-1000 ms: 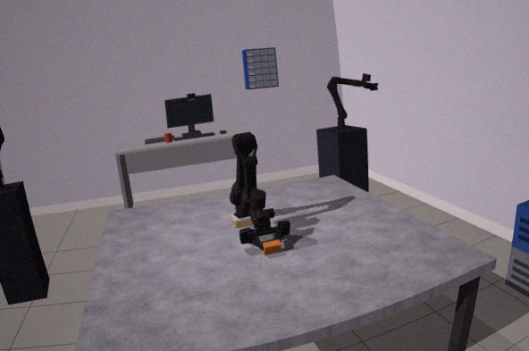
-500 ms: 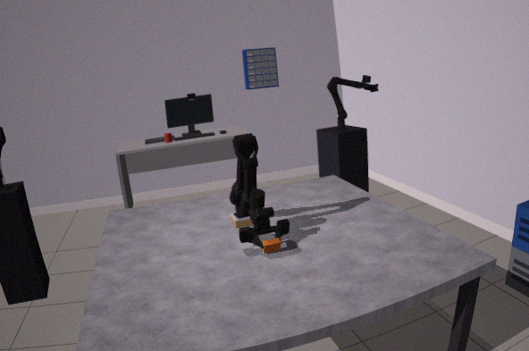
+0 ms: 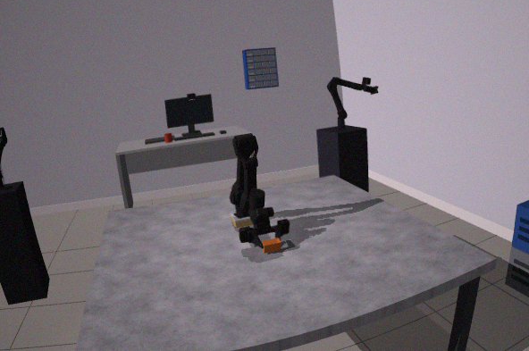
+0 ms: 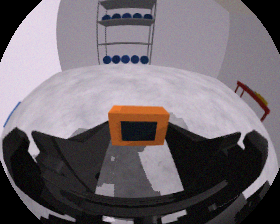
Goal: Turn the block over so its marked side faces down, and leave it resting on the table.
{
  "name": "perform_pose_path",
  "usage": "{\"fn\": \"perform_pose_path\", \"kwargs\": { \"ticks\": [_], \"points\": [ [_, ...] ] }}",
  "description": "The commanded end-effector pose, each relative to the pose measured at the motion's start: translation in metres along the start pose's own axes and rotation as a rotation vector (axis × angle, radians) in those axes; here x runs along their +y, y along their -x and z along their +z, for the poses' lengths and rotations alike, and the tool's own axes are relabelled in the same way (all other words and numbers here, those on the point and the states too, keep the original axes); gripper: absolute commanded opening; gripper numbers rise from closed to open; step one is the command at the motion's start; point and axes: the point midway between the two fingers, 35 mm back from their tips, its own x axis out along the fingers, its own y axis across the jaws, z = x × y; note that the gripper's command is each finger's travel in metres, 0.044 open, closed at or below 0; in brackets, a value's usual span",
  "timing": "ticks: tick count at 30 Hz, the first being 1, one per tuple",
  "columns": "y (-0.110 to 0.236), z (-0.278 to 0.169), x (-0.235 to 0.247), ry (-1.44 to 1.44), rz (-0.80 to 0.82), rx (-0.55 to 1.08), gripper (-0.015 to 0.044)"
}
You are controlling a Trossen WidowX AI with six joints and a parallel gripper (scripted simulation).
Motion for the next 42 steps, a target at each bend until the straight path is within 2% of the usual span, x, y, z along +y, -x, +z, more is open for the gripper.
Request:
{"fn": "perform_pose_path", "kwargs": {
  "ticks": [1,4,37,42],
  "points": [
    [0.0,0.001,0.0,0.006,-0.003,-0.003,0.0368],
    [0.0,0.001,0.0,0.006,-0.003,-0.003,0.044],
    [0.0,0.001,0.0,0.006,-0.003,-0.003,0.044],
    [-0.015,0.002,0.001,0.007,-0.002,0.105,0.044]
  ]
}}
